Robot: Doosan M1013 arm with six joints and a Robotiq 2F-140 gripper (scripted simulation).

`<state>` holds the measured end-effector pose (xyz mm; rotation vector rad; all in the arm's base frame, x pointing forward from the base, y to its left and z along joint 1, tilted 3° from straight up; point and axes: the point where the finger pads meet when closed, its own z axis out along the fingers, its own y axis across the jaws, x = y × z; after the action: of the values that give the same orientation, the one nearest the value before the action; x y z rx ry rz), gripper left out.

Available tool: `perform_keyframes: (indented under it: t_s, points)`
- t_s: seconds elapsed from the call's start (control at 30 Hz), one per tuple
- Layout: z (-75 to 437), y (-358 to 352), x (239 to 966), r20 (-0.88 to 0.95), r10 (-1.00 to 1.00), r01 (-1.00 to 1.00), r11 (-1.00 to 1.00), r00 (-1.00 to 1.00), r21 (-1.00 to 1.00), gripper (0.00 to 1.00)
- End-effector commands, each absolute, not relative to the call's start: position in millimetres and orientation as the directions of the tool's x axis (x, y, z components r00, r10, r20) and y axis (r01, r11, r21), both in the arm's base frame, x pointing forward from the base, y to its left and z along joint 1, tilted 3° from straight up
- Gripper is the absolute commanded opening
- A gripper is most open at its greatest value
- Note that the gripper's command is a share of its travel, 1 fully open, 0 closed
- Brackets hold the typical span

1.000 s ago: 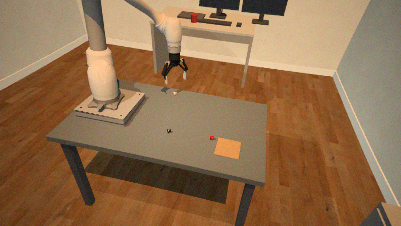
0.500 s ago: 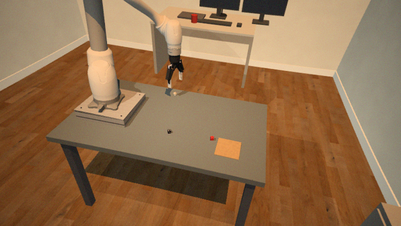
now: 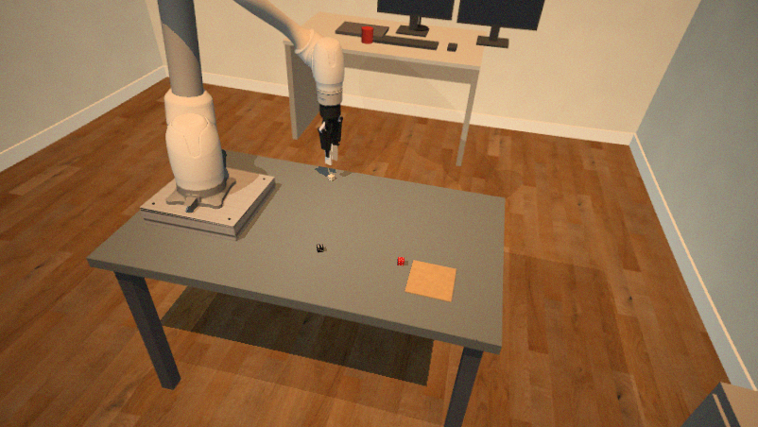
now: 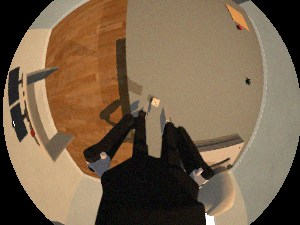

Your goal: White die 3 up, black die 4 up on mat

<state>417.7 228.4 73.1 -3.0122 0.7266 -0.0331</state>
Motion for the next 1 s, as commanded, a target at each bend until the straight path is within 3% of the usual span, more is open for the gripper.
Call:
perform_keyframes:
  t_s: [0.0, 0.97]
  points:
    - [70.3, 227.9, 414.9, 0.004, -0.457, -0.457, -0.888, 0.889, -0.047, 0.29]
    - [67.8, 228.0, 415.0, 0.004, -0.457, -0.457, -0.888, 0.889, -0.047, 0.29]
